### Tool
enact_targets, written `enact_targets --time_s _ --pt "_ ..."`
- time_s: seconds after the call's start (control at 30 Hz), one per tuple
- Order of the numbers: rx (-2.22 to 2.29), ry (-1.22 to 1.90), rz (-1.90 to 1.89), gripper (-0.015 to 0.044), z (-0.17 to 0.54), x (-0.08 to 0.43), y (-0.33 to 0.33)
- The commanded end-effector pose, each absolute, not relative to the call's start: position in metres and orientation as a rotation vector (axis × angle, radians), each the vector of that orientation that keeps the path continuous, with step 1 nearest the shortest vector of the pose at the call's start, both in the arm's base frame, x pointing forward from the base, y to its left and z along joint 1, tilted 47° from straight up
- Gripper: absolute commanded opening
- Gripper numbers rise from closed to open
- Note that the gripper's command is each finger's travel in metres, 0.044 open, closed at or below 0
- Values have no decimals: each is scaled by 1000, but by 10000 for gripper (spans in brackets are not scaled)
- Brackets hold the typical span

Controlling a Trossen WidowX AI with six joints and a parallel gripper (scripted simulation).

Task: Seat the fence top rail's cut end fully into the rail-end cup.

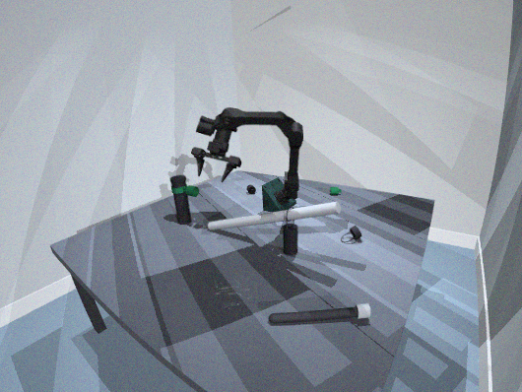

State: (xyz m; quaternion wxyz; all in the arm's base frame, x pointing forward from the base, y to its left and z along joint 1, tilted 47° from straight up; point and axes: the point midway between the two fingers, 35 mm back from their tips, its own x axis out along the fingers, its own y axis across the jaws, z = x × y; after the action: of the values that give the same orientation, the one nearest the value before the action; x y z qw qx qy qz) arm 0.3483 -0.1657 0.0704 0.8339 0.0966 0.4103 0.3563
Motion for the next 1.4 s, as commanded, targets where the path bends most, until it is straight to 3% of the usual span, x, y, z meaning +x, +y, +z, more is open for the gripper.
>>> enact_targets --time_s 0.0,0.5,0.7,1.0,1.37 --pt "723 1093 432 440 126 335 -158" --pt "817 1156 387 440 124 335 -150" --pt "1201 1466 122 440 106 339 -112" --pt "1611 1871 -583 440 82 332 -54" --pt "1616 1876 -601 440 78 332 -49"
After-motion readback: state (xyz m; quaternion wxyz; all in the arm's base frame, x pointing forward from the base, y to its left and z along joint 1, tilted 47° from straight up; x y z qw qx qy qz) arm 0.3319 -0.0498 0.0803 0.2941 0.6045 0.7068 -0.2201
